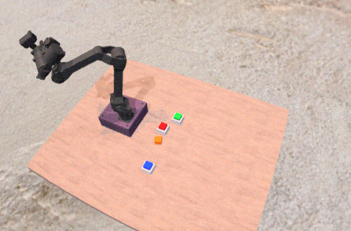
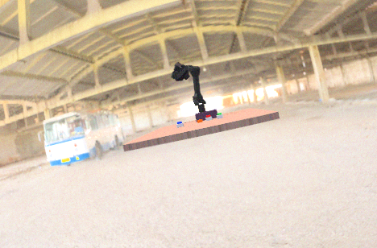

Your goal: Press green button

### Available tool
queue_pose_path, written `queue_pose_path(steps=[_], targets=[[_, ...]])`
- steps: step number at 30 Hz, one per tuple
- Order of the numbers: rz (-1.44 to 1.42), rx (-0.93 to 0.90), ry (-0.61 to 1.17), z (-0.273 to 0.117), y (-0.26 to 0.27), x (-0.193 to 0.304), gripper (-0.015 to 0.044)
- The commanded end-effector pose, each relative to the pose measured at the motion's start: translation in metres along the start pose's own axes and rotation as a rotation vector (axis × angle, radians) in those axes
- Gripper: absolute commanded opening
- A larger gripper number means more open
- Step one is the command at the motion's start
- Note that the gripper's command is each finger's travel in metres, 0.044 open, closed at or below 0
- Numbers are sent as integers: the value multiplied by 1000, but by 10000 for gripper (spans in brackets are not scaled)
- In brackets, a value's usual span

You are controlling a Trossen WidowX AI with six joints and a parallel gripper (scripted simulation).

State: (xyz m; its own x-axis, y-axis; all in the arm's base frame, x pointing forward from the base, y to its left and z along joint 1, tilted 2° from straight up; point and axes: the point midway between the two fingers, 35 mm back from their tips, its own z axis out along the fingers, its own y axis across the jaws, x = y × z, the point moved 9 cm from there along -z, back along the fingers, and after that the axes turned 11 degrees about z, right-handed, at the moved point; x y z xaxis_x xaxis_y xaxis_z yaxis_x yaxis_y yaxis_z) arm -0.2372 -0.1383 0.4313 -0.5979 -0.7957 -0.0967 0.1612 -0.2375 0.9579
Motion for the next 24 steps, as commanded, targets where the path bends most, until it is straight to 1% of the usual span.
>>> queue_pose_path(steps=[1, 3, 5, 9, 13, 18, 24], targets=[[-4, -2, 11, -2, 0, 2, 400], [-32, -23, 103, -18, 4, 13, 400], [-74, -59, 243, -45, 8, 29, 400], [-150, -148, 525, -107, 17, 51, 400], [-218, -258, 807, -174, 23, 59, 400], [-292, -425, 1150, -261, 25, 45, 400], [-370, -656, 1532, -354, 19, -1, 400]])
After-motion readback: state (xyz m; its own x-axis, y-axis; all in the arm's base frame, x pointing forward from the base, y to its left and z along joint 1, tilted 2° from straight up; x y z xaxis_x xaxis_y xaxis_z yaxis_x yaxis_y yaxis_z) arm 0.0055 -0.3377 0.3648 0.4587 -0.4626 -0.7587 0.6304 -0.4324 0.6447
